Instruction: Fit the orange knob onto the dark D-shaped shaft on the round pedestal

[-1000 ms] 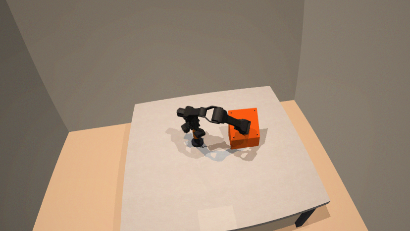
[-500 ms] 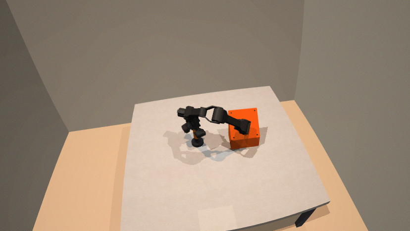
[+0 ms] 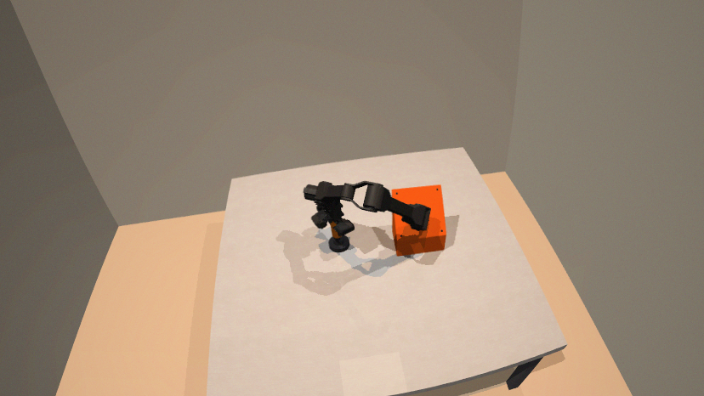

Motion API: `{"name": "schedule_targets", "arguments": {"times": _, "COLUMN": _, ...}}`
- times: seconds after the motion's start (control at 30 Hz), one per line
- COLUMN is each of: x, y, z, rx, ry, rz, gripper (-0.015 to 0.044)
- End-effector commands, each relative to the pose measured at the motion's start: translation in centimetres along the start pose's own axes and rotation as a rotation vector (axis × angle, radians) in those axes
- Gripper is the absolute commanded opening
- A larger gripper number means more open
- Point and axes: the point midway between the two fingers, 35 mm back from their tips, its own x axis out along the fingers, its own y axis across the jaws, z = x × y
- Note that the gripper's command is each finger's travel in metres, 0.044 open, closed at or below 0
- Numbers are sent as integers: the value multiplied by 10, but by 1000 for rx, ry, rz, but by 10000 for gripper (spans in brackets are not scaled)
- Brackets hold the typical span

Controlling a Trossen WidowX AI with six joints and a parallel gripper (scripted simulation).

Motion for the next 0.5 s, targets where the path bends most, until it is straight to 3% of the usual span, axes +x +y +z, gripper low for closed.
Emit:
{"name": "schedule_targets", "arguments": {"times": 0.0, "x": -1, "y": -2, "z": 1, "rx": -106, "ry": -5, "rz": -1, "gripper": 0}}
{"name": "schedule_targets", "arguments": {"times": 0.47, "x": 1, "y": 0, "z": -2, "rx": -106, "ry": -5, "rz": -1, "gripper": 0}}
